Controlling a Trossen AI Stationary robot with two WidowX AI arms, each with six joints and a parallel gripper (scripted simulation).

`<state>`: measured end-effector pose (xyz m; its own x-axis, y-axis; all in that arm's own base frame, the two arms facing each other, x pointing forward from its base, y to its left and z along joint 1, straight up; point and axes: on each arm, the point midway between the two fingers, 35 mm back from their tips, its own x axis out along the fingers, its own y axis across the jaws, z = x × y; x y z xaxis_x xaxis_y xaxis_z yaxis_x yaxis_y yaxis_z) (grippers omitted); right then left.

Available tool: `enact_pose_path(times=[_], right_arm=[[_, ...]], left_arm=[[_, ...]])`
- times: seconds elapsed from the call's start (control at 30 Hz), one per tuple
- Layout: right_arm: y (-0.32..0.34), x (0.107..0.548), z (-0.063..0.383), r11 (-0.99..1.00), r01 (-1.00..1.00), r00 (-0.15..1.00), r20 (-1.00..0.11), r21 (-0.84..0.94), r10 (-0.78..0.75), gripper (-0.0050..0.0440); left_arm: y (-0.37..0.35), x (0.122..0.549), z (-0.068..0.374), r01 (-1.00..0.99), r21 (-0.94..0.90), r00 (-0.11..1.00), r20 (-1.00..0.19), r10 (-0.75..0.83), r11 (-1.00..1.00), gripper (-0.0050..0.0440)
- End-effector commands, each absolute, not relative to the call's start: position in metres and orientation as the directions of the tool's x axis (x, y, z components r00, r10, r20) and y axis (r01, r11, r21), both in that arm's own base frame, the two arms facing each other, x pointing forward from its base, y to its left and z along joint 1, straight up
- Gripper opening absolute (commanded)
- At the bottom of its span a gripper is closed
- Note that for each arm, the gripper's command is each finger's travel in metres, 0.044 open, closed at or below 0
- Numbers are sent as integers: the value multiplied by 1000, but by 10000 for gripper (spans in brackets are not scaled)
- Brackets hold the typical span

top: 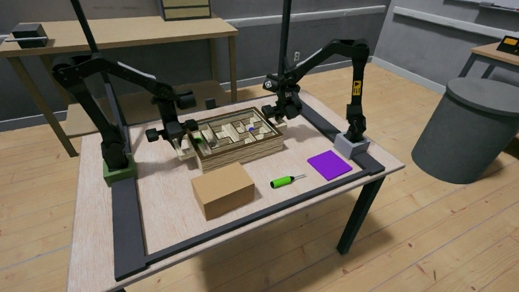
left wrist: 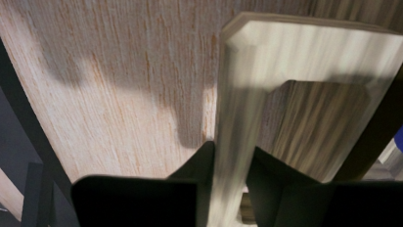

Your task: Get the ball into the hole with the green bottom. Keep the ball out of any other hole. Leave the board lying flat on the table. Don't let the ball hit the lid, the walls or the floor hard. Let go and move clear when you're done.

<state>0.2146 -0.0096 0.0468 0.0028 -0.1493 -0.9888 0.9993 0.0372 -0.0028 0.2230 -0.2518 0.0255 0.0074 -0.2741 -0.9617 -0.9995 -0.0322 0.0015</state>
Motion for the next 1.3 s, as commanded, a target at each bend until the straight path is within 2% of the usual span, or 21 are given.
enact_pose_path(times=[0.0, 0.9, 0.93, 0.97, 1.17, 1.27], right_arm=[[-10, 222, 60, 41, 998, 50, -987, 44, -150, -50], [-9, 223, 61, 43, 998, 57, -987, 51, -150, -50], [-10, 223, 61, 42, 998, 54, -987, 48, -150, -50], [-9, 223, 74, 38, 998, 59, -986, 54, -155, -50], [-7, 221, 80, 46, 996, 83, -986, 77, -148, -50], [-8, 223, 79, 40, 997, 73, -983, 67, -167, -50]], left_arm=[[-263, 226, 45, -999, -25, 32, -946, -321, -26, -50], [-263, 226, 45, -999, -25, 32, -946, -321, -26, -50], [-252, 220, 24, -1000, 8, 0, -962, -273, -25, -50], [-260, 226, 51, -999, -24, 31, -950, -310, -26, -50], [-265, 226, 83, -1000, -5, 13, -946, -323, -24, -50], [-261, 223, 67, -1000, -7, 14, -952, -306, -25, -50]])
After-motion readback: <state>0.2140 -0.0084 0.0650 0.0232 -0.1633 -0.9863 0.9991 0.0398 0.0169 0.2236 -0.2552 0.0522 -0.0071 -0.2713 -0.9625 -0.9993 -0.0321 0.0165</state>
